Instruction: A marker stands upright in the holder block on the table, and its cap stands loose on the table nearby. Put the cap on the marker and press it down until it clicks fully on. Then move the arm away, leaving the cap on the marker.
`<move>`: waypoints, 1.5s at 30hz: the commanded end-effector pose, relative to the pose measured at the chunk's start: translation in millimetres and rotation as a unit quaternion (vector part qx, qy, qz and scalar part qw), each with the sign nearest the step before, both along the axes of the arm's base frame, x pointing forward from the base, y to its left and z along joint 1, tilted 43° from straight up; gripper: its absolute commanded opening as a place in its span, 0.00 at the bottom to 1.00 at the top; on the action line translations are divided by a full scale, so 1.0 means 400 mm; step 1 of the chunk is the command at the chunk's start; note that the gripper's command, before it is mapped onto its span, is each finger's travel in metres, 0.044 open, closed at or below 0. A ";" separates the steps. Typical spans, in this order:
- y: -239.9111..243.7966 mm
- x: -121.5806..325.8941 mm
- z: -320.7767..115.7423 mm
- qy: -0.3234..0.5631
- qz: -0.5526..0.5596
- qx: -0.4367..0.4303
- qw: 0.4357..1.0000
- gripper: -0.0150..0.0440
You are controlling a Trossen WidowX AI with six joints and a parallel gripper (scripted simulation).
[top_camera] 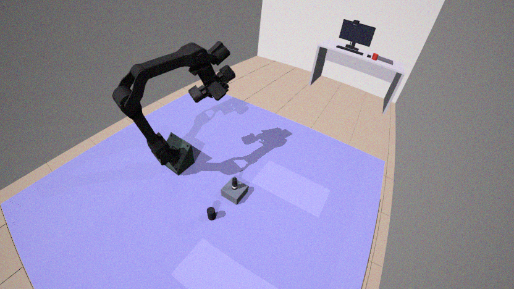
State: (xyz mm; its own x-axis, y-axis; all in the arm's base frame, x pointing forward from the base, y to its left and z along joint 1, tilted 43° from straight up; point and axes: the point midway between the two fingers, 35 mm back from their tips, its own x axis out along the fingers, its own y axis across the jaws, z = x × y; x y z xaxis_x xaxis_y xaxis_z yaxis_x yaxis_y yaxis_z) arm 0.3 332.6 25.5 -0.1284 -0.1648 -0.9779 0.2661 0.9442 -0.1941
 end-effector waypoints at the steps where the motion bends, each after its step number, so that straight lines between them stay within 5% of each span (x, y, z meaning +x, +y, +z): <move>1: -0.051 0.174 0.025 -0.047 -0.005 -0.012 0.999 0.67; 10: -0.260 0.505 0.105 -0.132 -0.017 -0.081 0.988 0.67; 18: -0.551 0.687 0.208 -0.159 -0.019 -0.198 0.967 0.67; 23: -0.714 0.722 0.260 -0.145 -0.020 -0.273 0.951 0.67; 45: -0.810 0.746 0.178 -0.145 -0.020 -0.277 0.950 0.67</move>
State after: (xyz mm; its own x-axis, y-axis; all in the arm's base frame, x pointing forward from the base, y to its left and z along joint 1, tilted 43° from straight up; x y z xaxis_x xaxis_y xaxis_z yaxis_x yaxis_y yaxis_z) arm 300.0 15.2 102.6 0.1215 -0.6592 -0.7421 0.4240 0.7104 -0.5617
